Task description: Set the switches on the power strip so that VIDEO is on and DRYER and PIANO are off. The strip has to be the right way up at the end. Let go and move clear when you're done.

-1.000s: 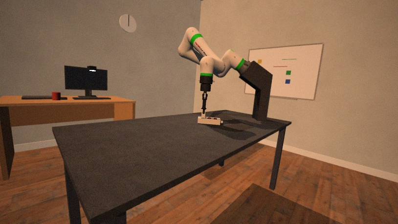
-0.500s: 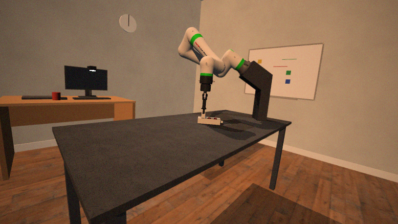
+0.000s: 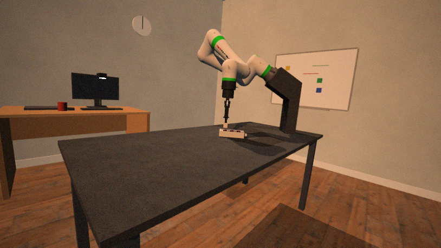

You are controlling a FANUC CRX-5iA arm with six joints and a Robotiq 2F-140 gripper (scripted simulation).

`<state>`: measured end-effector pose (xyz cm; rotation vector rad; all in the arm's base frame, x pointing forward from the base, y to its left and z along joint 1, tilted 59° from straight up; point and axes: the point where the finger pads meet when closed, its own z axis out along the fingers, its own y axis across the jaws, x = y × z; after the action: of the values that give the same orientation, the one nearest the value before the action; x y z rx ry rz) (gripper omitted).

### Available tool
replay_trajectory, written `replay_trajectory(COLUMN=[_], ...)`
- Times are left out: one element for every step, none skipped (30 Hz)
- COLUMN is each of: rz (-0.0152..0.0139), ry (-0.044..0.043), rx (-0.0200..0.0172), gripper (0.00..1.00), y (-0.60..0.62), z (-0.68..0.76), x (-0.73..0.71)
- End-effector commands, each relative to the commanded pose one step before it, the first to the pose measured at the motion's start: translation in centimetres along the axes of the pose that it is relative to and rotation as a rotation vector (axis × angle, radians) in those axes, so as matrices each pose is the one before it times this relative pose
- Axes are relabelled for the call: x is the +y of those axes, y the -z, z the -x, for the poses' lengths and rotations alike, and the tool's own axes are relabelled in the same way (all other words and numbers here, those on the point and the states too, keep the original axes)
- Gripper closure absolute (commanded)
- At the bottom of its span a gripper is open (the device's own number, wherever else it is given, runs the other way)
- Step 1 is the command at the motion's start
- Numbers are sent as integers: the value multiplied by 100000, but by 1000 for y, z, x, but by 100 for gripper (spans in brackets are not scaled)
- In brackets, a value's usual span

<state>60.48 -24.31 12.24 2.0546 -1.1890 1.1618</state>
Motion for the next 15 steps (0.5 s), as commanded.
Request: replay_trajectory(rz=[33,0,0,0,0,0,0,0,0,0,0,0,0,0,0], ry=[9,0,0,0,0,0,0,0,0,0,0,0,0,0,0], rx=[-23,0,0,-1,0,1,0,-1,-1,0,0,0,0,0,0], gripper=[100,100,100,100,100,100,100,100,100,100,100,100,100,100,100], y=[1146,0,0,222,187,149,111,74,42,17,3,0,0,0,0], z=[-4,0,0,0,0,0,0,0,0,0,0,0,0,0,0], x=[-16,0,0,0,0,0,0,0,0,0,0,0,0,0,0])
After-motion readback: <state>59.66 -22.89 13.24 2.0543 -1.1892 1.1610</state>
